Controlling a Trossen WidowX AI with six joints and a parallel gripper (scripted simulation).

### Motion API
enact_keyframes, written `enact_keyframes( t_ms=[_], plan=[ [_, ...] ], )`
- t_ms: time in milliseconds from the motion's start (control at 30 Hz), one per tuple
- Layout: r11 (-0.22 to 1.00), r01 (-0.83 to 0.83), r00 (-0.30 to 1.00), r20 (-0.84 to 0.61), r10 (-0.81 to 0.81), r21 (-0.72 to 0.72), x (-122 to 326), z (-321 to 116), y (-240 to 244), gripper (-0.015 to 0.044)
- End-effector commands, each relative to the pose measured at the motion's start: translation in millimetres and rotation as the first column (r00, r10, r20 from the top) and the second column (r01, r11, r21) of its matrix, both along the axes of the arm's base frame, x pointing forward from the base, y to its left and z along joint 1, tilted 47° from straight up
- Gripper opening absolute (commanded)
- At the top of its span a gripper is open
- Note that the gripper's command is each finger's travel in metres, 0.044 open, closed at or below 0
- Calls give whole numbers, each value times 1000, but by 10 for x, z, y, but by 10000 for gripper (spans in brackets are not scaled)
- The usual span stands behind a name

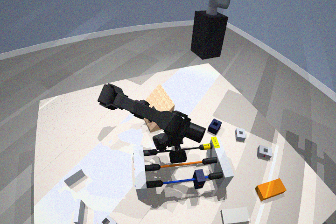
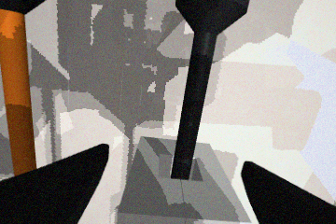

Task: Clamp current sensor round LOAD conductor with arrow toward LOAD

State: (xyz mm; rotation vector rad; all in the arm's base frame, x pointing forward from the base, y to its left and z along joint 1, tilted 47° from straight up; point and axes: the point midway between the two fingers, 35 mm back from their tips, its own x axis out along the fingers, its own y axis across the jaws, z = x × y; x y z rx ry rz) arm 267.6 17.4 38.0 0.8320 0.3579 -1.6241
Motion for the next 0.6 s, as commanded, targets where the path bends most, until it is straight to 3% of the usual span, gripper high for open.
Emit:
enact_keyframes(
  t_ms=[0, 200, 433, 567],
  plan=[
    [1000, 0, 1000, 0, 0, -1, 0, 3, 1, 440],
    [1000, -4, 1000, 4, 4, -3, -3, 16, 20, 440],
    [983, -164, 974, 147, 175, -83, -220, 502, 691, 440],
    [979, -182, 967, 163, 195, -91, -255, 555, 756, 440]
  ],
)
